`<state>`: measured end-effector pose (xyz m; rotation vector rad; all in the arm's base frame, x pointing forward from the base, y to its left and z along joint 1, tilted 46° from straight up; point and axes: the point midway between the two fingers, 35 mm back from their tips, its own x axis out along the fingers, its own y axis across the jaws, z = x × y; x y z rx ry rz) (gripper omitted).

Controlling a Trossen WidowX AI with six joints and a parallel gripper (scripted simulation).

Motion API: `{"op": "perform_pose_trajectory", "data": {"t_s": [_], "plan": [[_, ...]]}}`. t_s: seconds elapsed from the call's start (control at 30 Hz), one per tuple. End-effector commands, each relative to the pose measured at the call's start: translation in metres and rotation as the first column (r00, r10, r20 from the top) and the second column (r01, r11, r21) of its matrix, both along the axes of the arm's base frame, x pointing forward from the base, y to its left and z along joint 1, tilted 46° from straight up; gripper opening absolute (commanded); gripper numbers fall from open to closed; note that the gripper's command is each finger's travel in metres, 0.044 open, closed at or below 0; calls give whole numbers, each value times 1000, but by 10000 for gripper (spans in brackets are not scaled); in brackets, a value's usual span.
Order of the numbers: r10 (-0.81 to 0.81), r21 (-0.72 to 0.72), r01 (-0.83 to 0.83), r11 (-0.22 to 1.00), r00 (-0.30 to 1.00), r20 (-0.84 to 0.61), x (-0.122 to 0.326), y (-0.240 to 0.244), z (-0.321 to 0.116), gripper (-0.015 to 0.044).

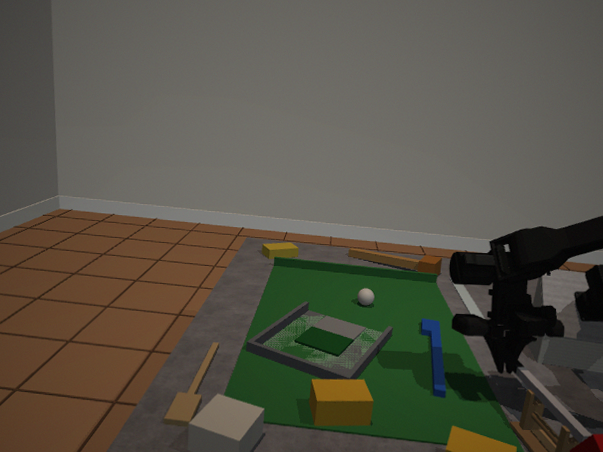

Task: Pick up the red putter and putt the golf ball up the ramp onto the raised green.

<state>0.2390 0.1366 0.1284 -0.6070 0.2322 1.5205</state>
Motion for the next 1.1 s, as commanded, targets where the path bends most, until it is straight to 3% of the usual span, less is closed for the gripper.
{"op": "perform_pose_trajectory", "data": {"t_s": [0.0, 0.47, 0.6, 0.83, 1.07], "plan": [[-1, 1, 1, 1000, 1000, 6, 1, -13, 12, 0], [-2, 18, 2, 1000, 1000, 3, -11, -51, 56, 0], [-8, 7, 8, 1000, 1000, -7, -9, -50, 50, 0], [-184, -43, 179, 983, 957, -223, 11, -80, 26, 0], [-369, -127, 350, 928, 821, -436, 26, -116, -2, 0]]}}
